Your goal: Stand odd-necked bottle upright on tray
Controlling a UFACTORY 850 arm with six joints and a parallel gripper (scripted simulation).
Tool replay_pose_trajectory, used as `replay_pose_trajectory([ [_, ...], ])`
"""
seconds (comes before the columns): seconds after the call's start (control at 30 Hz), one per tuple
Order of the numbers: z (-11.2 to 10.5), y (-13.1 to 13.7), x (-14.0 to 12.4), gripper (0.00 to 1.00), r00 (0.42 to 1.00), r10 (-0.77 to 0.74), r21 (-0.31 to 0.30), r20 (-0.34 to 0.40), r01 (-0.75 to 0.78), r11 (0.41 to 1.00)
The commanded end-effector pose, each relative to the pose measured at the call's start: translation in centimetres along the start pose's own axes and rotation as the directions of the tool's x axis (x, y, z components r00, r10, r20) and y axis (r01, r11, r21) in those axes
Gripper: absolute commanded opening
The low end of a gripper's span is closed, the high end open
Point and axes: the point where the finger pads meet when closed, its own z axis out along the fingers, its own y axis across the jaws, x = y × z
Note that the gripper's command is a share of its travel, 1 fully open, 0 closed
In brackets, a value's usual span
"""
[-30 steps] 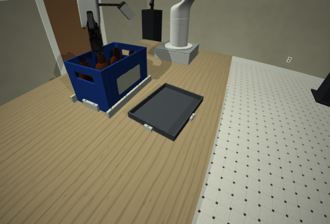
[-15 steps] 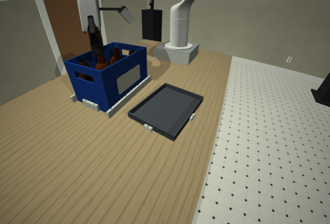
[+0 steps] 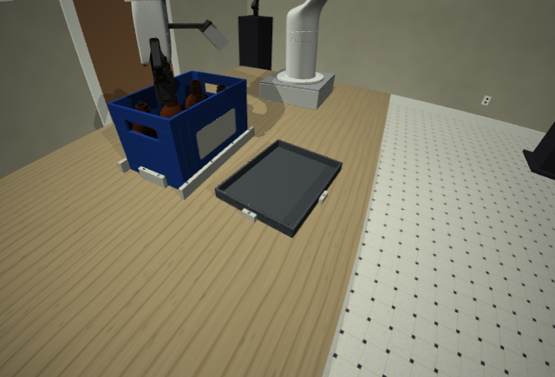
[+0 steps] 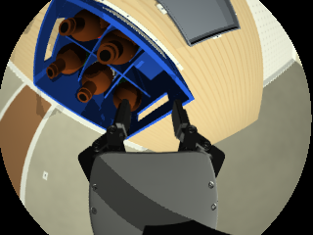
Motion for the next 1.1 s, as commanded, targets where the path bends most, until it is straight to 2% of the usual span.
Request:
replay_pose_trajectory([
  [0.0, 0.46, 0.06, -0.07, 0.65, 1.0, 0.0, -0.001, 0.002, 0.0, 1.0],
  [1.07, 1.3, 0.07, -0.07, 0.65, 1.0, 0.0, -0.001, 0.002, 0.0, 1.0],
])
